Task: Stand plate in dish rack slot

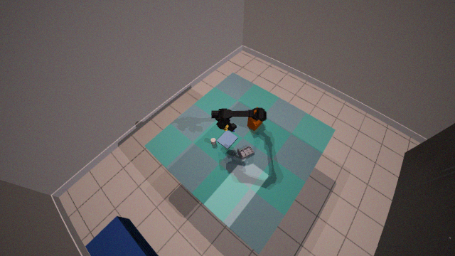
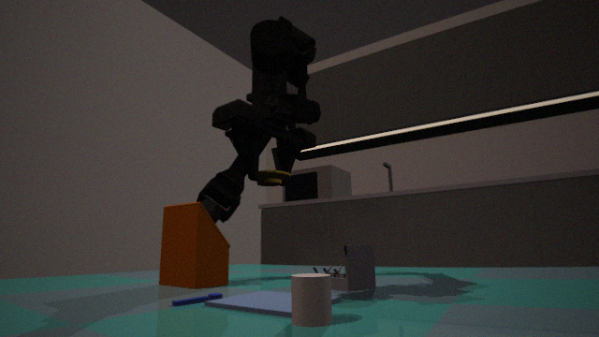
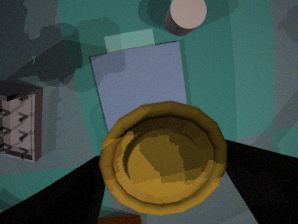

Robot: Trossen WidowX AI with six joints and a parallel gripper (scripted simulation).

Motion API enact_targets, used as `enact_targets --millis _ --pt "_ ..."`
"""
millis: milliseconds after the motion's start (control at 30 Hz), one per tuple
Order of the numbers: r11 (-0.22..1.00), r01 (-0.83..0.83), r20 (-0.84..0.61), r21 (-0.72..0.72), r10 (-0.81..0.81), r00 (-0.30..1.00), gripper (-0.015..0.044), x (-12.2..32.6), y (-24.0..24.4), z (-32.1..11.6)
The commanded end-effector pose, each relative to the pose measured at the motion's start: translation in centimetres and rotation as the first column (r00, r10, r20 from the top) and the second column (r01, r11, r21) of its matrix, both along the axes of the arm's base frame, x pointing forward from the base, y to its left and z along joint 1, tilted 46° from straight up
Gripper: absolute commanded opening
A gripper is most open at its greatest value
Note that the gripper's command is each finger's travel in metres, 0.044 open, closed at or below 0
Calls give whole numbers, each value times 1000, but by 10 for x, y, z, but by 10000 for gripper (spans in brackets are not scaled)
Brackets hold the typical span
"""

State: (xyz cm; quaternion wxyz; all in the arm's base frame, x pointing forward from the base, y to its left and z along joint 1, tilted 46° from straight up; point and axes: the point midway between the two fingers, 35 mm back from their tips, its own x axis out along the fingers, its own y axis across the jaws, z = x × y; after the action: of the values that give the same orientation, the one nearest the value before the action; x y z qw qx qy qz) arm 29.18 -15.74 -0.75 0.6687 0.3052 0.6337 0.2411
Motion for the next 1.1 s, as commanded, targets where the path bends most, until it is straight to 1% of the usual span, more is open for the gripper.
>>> enact_targets --millis 0,233,500,767,1067 --pt "999 49 -49 -6 -49 998 0 0 4 13" --pt "976 215 -214 -17 -214 953 0 -2 25 43" --pt "917 393 -386 -61 -385 838 0 -8 51 74" --pt "826 549 -541 -130 -523 659 0 -18 79 102" --pt "695 678 -674 -239 -621 400 0 -34 110 129"
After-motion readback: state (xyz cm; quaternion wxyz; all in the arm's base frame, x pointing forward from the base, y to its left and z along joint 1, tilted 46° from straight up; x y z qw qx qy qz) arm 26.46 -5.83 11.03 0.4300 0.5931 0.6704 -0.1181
